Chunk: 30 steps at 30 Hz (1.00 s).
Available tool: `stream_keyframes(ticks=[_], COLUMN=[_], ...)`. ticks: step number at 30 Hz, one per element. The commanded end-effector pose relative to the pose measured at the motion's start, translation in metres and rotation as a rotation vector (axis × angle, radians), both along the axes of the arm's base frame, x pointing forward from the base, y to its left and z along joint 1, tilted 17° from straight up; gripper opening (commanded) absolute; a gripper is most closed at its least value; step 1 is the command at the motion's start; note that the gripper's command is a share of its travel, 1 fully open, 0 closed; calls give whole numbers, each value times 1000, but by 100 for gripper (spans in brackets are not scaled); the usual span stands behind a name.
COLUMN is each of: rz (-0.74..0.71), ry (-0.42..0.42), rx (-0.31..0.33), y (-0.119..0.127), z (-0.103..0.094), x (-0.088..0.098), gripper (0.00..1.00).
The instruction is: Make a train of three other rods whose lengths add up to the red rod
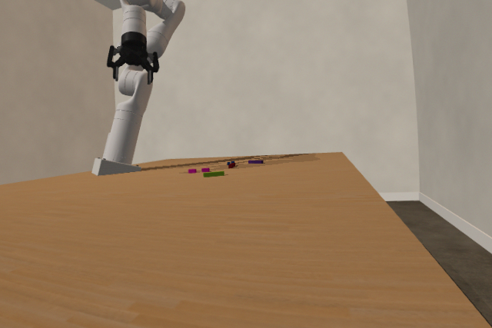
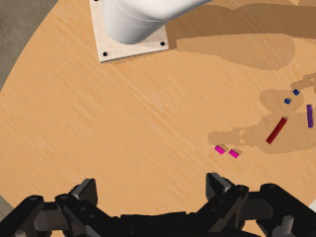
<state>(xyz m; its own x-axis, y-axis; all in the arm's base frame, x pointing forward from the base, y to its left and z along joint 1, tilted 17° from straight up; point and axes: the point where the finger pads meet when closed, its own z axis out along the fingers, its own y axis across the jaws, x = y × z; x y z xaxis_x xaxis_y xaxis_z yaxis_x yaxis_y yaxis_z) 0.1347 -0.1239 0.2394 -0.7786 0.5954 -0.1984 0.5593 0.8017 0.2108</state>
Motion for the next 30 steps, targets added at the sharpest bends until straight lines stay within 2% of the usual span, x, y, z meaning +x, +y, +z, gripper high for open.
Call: stream_keyframes(ticks=[1,30], rz=[8,185], ry=[-2,-34], rx=[-5,-68], y=[0,10], z=[1,10], x=[1,21], gripper=[100,100])
